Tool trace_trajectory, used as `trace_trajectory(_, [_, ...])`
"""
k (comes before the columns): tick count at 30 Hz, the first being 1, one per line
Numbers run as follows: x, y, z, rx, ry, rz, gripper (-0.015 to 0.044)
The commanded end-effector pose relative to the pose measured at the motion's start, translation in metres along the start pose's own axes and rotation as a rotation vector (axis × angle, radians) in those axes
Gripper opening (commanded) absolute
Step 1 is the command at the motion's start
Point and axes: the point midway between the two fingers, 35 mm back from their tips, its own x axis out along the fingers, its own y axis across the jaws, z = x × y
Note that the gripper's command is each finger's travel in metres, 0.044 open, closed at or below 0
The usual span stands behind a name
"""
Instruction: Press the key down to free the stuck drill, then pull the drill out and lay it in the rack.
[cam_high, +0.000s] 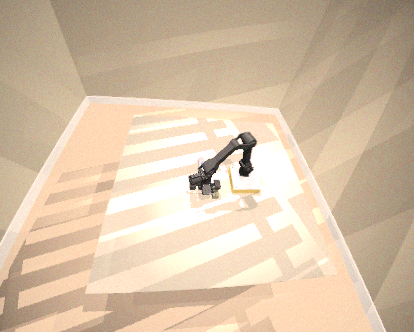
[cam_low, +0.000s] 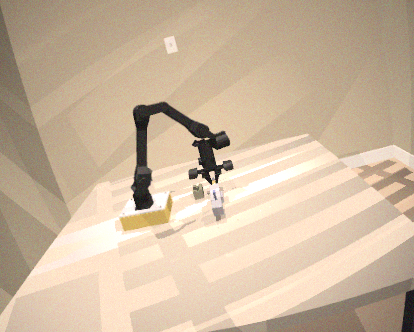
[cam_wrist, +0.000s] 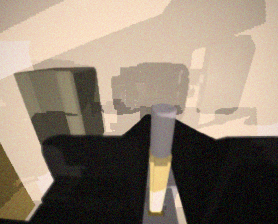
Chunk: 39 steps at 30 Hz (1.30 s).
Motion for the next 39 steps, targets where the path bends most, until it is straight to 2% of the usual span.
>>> trace_trajectory(1, [-0.001,-0.001,0.006,0.003,0.003,-0.001,0.0])
trace_trajectory(30, [-0.005,-0.001,0.05,0.003,-0.001,-0.001,0.0])
trace_trajectory(39, [-0.01,0.0,0.047,0.003,-0.001,-0.001,0.0])
